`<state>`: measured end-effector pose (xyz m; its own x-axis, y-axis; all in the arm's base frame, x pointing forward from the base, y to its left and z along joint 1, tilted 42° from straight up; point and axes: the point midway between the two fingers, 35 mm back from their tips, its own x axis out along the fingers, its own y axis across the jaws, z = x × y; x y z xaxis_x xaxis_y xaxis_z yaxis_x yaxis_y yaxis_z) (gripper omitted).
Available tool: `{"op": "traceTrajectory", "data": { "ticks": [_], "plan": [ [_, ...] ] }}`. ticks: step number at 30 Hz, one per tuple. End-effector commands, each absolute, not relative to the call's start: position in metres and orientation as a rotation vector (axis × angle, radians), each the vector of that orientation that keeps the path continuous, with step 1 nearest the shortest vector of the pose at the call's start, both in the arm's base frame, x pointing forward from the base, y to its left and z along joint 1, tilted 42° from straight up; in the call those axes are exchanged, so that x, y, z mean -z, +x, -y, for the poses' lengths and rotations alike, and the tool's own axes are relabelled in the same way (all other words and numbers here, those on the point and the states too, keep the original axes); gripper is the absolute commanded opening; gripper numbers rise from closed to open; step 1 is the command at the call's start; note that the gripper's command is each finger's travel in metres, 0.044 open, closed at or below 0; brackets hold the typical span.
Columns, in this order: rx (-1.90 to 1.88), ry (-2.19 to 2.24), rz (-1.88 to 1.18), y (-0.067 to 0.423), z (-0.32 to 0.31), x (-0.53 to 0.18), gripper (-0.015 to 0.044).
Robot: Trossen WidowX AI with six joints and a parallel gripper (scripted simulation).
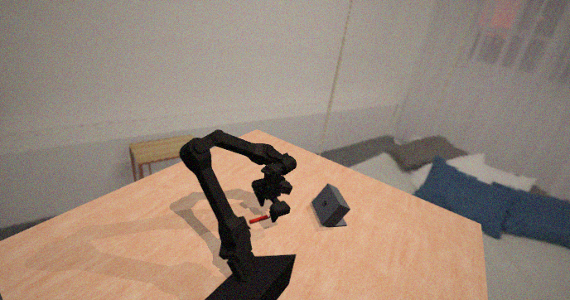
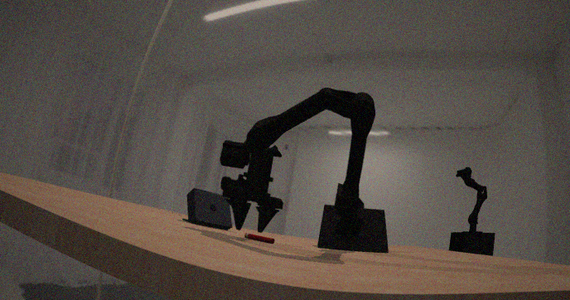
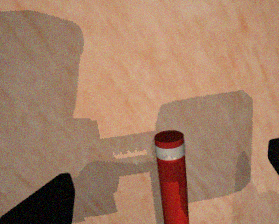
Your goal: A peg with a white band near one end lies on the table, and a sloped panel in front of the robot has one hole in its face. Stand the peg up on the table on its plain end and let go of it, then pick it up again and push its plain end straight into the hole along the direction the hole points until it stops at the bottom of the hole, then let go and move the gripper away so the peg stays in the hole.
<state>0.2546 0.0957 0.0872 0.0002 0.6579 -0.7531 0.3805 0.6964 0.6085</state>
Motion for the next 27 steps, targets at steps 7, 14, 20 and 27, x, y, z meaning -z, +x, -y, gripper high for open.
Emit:
{"op": "traceTrajectory", "data": {
  "ticks": [7,14,20,27],
  "plan": [
    [-0.267,0.873,-1.625,0.2508,-0.1057,-0.0762,0.0440],
    [-0.267,0.873,-1.625,0.2508,-0.1059,-0.0760,0.0282],
    [-0.267,0.873,-1.625,0.2508,-0.1059,-0.0760,0.0125],
    [-0.267,0.873,-1.625,0.2508,-0.1059,-0.0760,0.0110]
  ]
}}
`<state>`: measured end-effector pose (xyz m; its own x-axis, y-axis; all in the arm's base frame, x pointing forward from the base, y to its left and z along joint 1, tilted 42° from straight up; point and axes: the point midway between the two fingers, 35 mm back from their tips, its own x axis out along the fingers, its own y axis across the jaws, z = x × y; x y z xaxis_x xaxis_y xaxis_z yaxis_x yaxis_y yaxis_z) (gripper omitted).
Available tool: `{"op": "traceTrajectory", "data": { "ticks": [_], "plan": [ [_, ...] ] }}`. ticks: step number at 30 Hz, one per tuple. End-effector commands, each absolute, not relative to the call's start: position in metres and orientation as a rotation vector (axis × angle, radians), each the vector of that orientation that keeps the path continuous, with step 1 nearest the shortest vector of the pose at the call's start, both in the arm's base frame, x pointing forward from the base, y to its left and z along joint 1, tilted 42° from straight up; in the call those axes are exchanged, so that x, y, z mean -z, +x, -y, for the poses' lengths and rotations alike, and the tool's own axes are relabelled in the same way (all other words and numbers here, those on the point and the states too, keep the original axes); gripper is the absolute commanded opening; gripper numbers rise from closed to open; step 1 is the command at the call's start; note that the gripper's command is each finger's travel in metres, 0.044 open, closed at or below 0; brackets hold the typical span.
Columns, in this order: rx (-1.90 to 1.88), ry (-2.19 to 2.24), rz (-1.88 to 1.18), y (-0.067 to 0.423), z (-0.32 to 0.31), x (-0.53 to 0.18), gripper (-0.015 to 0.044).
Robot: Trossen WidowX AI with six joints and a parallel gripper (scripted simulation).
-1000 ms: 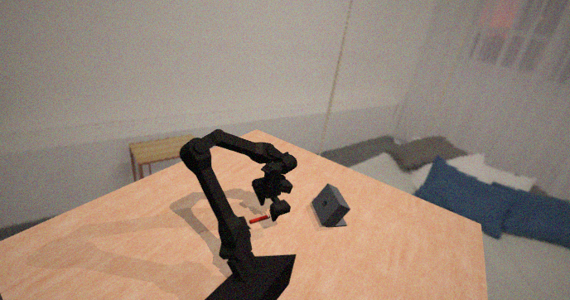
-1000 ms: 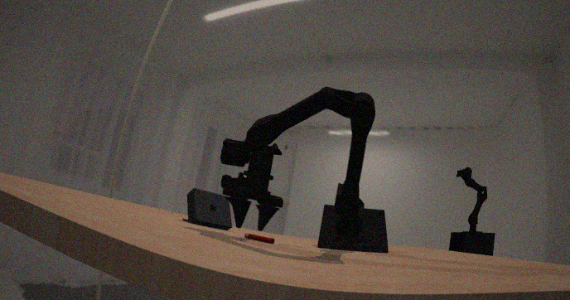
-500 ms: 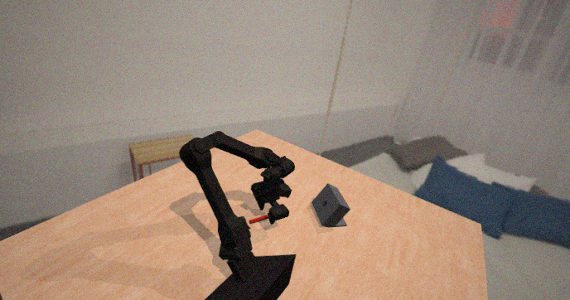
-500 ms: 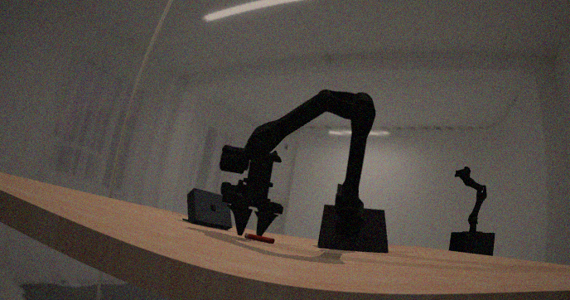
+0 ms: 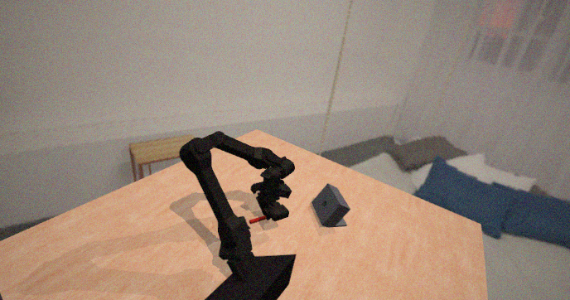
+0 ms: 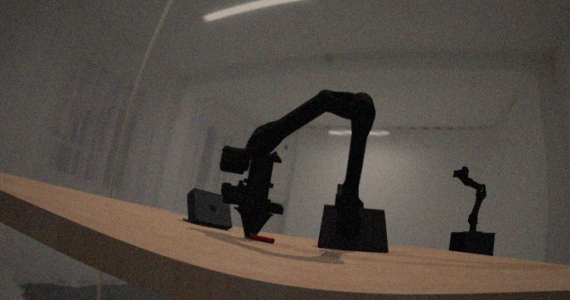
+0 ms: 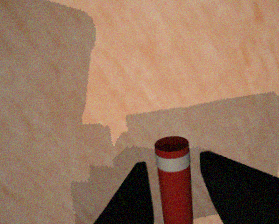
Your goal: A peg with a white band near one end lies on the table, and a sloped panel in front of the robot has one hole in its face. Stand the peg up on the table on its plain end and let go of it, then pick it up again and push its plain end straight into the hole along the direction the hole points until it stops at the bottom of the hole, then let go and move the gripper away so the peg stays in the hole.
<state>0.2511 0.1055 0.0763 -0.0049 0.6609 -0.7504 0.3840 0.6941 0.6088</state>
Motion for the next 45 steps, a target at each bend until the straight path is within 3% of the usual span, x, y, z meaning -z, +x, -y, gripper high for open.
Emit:
{"op": "traceTrajectory", "data": {
  "ticks": [1,10,45],
  "plan": [
    [-0.267,0.873,-1.625,0.251,-0.106,-0.076,0.0110],
    [-0.267,0.873,-1.625,0.251,-0.106,-0.076,0.0050],
    [-0.143,0.865,-1.375,0.240,-0.098,-0.092,0.0049]
  ]
}}
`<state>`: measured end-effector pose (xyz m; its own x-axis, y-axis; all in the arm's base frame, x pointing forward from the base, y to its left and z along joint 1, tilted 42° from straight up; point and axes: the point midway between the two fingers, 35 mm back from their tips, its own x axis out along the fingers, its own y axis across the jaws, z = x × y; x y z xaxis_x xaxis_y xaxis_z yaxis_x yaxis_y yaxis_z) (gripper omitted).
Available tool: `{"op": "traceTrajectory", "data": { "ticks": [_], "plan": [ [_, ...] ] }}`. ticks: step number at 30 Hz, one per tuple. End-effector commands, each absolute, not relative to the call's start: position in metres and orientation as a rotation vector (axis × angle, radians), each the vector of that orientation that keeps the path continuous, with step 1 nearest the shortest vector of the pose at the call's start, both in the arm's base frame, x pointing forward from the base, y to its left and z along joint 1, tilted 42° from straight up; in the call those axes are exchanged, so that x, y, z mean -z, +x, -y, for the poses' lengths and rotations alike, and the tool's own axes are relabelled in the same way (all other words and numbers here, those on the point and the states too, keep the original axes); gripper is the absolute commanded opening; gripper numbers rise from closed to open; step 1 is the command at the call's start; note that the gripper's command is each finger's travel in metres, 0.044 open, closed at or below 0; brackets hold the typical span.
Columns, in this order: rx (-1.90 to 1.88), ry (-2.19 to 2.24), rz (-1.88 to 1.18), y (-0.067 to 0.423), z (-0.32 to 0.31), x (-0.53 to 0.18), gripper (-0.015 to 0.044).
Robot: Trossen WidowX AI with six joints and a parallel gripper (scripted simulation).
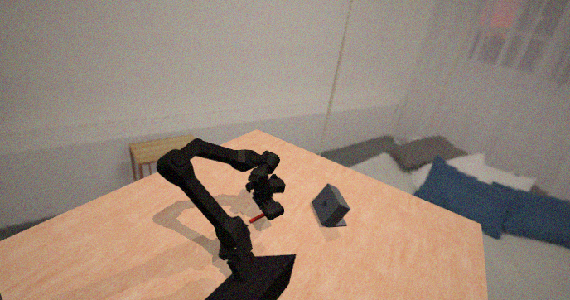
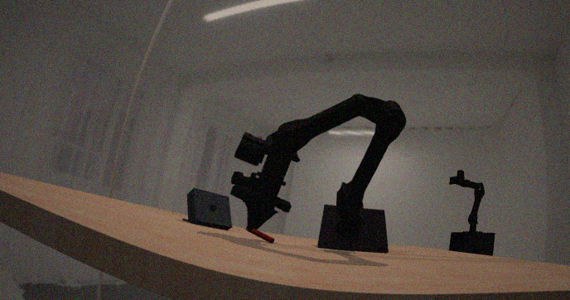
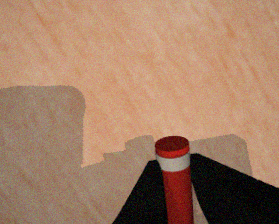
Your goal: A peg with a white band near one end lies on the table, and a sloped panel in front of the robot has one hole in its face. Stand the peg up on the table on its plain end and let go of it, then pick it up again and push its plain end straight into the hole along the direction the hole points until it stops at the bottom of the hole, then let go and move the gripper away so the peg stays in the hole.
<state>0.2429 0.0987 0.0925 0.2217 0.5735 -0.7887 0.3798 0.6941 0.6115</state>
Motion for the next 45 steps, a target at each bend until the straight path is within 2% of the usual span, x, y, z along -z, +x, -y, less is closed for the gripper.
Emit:
{"op": "traceTrajectory", "data": {
  "ticks": [1,45],
  "plan": [
    [-0.139,0.865,-1.367,0.240,-0.098,-0.093,0.0049],
    [0.027,0.846,-1.010,0.218,-0.093,-0.112,0.0049]
  ]
}}
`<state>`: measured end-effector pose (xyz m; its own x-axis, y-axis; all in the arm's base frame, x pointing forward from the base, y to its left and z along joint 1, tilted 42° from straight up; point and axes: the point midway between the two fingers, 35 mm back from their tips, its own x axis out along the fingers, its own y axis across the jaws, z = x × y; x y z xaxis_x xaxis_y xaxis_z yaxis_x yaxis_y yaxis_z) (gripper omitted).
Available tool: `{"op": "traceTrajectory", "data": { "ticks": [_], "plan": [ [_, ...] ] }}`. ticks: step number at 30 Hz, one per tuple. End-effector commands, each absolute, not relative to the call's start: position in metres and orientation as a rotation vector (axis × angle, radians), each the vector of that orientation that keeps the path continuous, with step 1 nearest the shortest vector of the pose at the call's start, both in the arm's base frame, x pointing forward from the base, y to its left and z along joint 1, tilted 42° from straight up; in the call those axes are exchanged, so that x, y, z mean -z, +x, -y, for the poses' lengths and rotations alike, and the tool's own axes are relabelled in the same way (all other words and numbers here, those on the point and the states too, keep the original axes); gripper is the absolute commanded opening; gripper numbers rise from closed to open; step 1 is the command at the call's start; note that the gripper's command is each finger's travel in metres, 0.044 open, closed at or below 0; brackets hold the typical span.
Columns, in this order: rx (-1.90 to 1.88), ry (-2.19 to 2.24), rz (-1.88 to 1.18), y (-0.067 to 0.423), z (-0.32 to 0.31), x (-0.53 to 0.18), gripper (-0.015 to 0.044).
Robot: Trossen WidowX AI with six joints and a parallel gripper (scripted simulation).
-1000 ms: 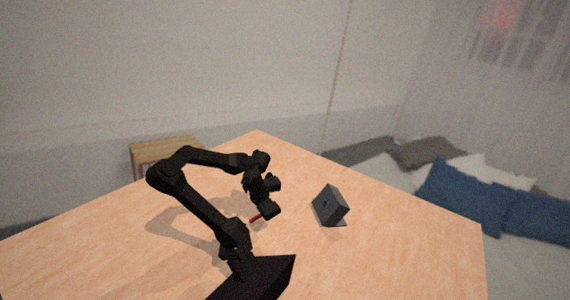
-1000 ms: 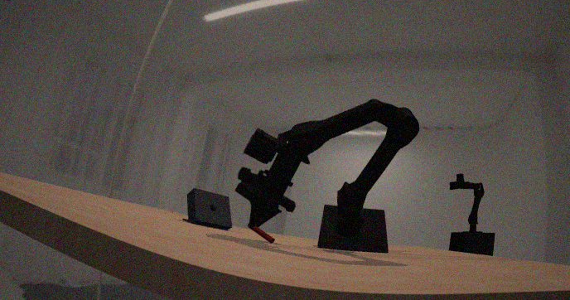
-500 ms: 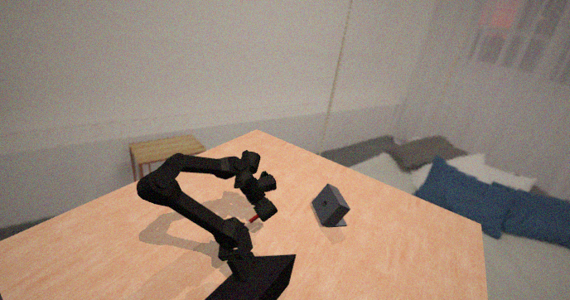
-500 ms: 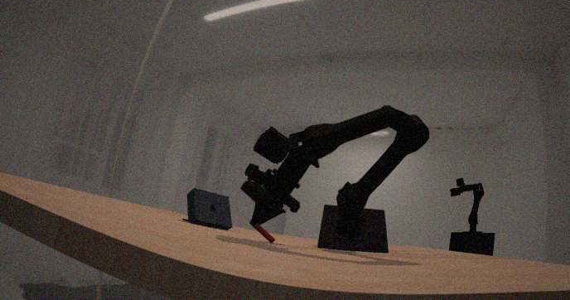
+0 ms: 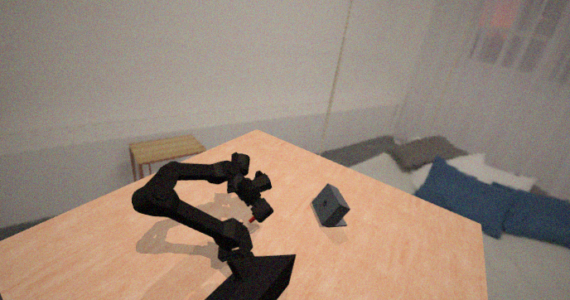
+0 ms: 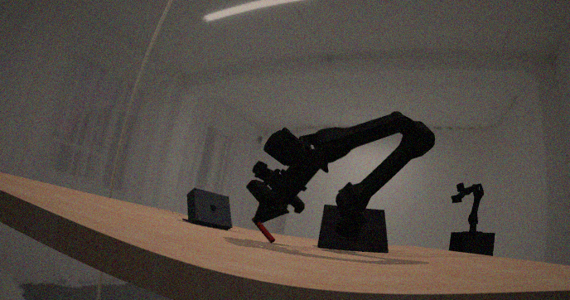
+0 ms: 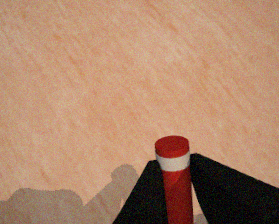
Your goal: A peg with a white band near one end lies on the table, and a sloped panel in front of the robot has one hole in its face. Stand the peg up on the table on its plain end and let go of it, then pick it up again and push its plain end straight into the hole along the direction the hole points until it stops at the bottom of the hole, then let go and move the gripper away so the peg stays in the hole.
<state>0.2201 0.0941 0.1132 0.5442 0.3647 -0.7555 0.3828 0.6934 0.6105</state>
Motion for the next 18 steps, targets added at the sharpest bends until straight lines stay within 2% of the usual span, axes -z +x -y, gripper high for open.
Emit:
{"op": "traceTrajectory", "data": {
  "ticks": [1,18],
  "plan": [
    [0.031,0.845,-1.002,0.217,-0.093,-0.113,0.0049],
    [0.092,0.833,-0.864,0.207,-0.094,-0.119,0.0049]
  ]
}}
